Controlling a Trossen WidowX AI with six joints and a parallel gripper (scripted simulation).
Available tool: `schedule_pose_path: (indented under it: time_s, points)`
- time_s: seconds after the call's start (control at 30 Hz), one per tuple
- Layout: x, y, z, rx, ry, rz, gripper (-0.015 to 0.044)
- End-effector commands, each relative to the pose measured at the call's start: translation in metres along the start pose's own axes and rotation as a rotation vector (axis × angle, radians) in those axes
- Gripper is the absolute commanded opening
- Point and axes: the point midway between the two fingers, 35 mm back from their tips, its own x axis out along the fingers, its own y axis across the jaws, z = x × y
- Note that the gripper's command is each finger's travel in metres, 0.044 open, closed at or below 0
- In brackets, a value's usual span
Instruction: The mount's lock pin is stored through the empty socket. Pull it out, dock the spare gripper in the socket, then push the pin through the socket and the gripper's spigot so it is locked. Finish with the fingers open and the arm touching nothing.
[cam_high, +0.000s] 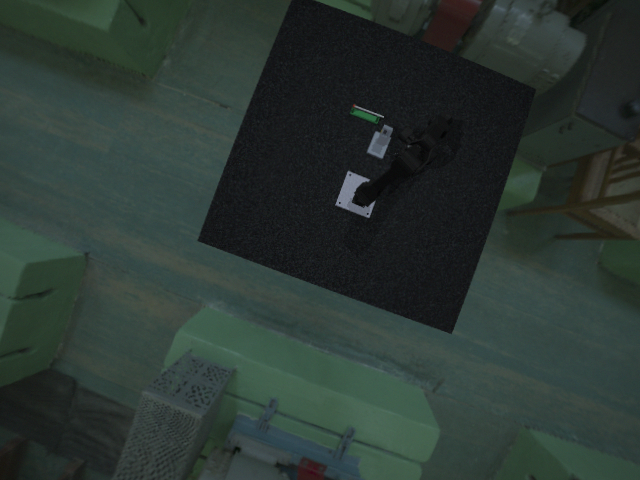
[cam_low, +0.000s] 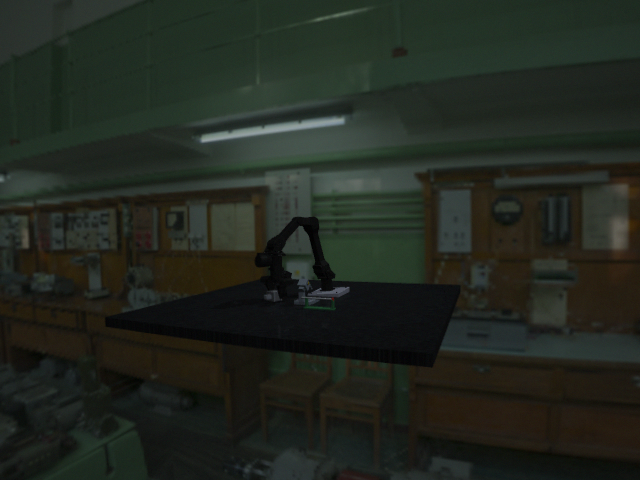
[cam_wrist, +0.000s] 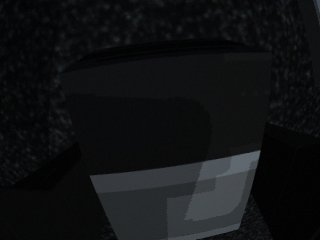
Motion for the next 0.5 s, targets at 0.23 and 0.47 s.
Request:
schedule_pose_path:
  time_s: [0.23, 0.47]
  points:
    - [0.0054, -0.0001, 0.0012, 0.000, -0.005, 0.000, 0.0131]
    - [0.0054, -0.0001, 0.0012, 0.000, -0.005, 0.000, 0.0315]
